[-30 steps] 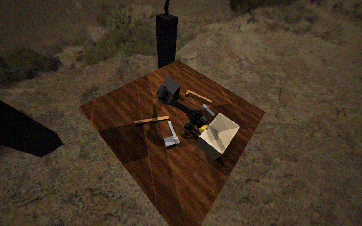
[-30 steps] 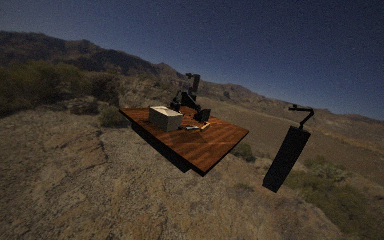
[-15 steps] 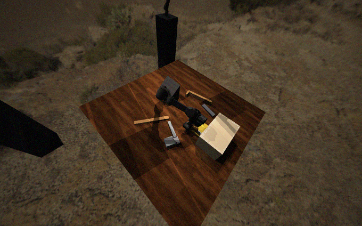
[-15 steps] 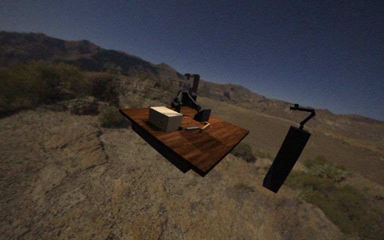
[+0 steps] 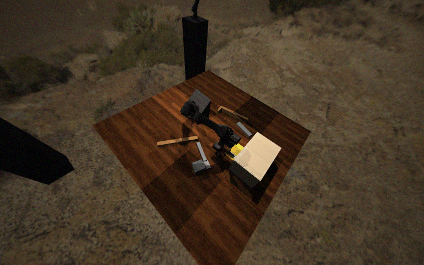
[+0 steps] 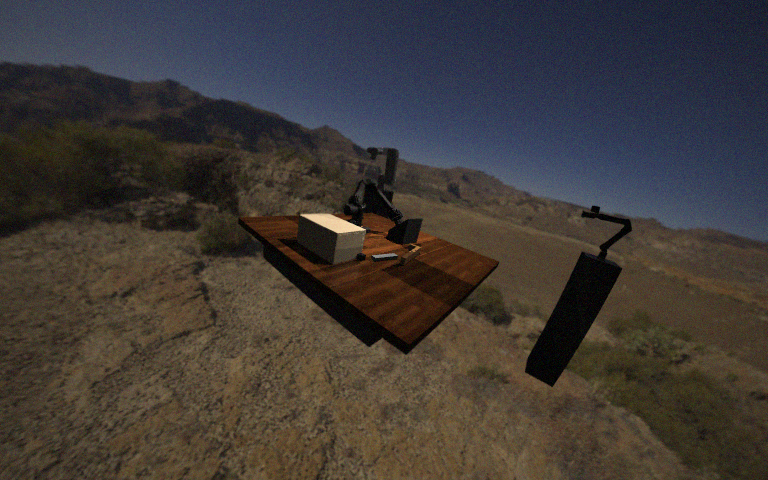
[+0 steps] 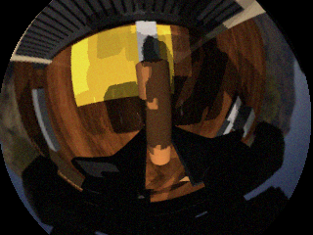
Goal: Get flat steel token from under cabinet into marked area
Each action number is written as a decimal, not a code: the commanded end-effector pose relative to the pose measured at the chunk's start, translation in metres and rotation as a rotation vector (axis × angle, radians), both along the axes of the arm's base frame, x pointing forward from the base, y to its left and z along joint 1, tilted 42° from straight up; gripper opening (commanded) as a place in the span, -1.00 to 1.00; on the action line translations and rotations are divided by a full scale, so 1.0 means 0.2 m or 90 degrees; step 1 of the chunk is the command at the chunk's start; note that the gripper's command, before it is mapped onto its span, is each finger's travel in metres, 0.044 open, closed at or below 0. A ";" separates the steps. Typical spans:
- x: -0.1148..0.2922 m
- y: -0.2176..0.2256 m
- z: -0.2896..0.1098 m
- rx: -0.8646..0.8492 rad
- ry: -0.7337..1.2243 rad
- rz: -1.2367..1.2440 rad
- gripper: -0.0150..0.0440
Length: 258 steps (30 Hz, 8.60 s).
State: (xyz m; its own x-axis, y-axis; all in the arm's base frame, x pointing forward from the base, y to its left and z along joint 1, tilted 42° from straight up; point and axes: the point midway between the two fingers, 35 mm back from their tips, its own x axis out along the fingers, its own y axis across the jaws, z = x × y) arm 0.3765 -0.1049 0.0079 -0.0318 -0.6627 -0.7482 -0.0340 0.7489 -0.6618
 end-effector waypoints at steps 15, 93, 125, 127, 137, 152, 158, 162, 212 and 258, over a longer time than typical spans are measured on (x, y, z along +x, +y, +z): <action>-0.10 0.00 0.00 0.000 0.006 0.001 -0.49; -0.51 -0.02 0.03 0.000 0.009 0.001 -0.49; -0.70 -0.03 0.05 0.000 0.011 0.001 -0.49; -0.71 -0.03 0.05 0.000 0.011 0.001 -0.49; -0.73 -0.03 0.05 0.000 0.007 0.001 -0.49; -0.72 -0.08 0.11 0.001 0.027 0.023 -0.49; -0.72 -0.10 0.13 0.001 0.035 0.031 -0.49; -0.73 -0.12 0.15 0.001 0.039 0.035 -0.49; -0.74 -0.20 0.21 0.000 0.054 0.050 0.42; -0.64 -0.20 0.20 0.000 0.048 0.046 -0.49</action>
State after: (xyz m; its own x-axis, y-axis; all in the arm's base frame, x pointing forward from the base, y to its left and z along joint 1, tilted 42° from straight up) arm 0.2418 -0.1439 0.0483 -0.0387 -0.6630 -0.7476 -0.1429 0.7441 -0.6526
